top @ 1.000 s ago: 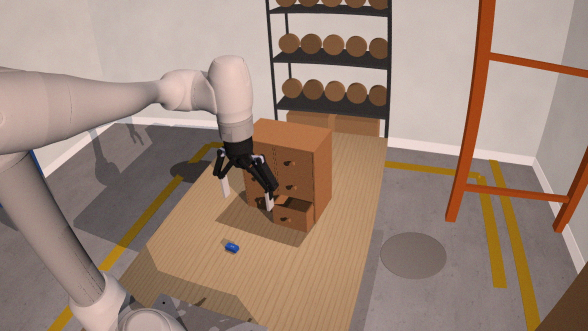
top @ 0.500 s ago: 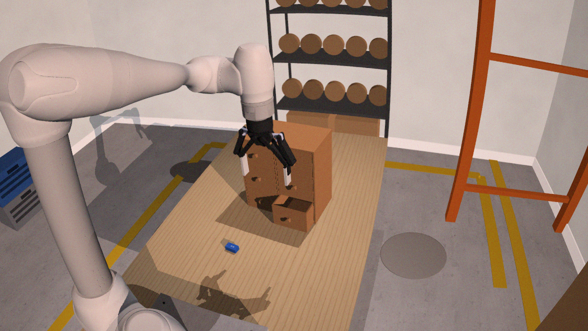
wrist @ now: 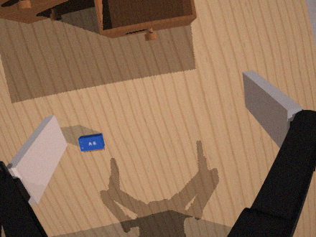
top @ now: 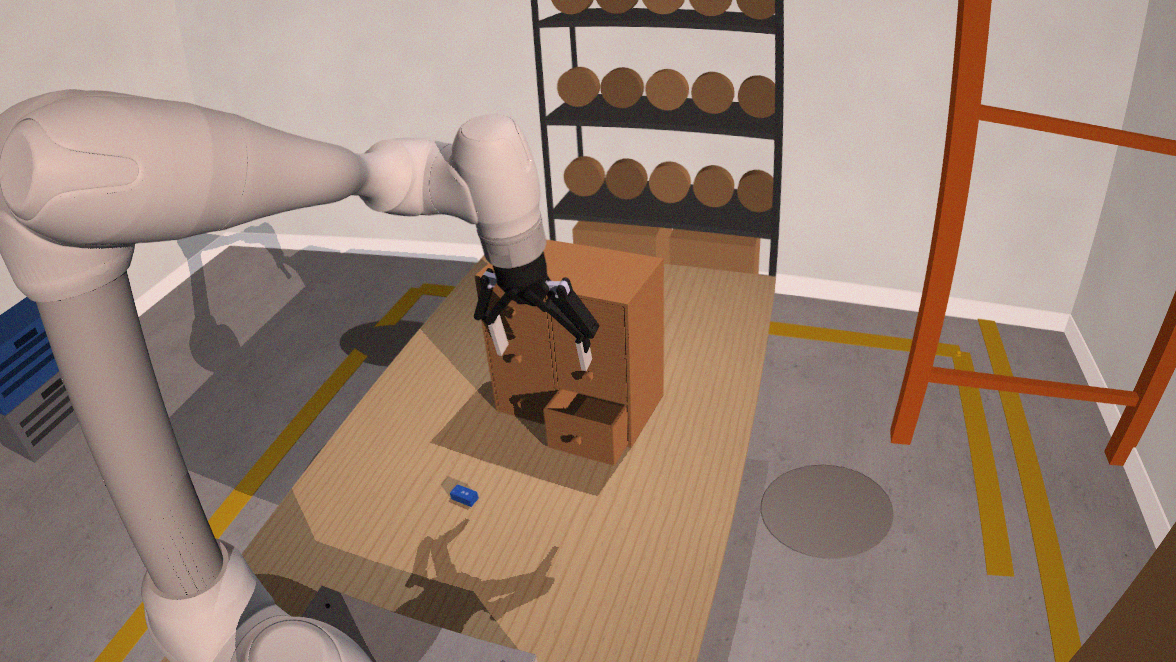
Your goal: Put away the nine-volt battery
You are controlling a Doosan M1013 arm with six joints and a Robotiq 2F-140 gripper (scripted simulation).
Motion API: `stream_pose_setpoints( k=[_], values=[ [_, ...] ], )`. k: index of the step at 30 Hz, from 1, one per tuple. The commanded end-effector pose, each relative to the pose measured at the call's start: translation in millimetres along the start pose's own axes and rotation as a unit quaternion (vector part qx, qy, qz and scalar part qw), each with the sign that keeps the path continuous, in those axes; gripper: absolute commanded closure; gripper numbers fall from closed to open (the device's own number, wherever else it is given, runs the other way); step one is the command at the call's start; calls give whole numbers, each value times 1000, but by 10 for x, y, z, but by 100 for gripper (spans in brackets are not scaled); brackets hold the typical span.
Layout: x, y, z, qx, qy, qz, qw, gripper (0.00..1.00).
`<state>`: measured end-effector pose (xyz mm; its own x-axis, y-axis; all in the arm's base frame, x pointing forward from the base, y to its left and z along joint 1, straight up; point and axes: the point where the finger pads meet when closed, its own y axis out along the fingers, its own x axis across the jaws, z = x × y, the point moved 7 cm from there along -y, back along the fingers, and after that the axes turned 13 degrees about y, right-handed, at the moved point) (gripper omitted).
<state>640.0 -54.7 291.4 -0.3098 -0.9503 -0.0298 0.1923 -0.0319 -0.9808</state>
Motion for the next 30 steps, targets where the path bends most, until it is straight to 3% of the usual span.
stream_pose_setpoints(
  k=[1,3,16,30],
  values=[
    [5,204,34,57,-27,7,998,0],
    [5,204,34,57,-27,7,998,0],
    [-1,821,188,215,-84,33,973,0],
    [0,910,212,235,-91,36,967,0]
  ],
)
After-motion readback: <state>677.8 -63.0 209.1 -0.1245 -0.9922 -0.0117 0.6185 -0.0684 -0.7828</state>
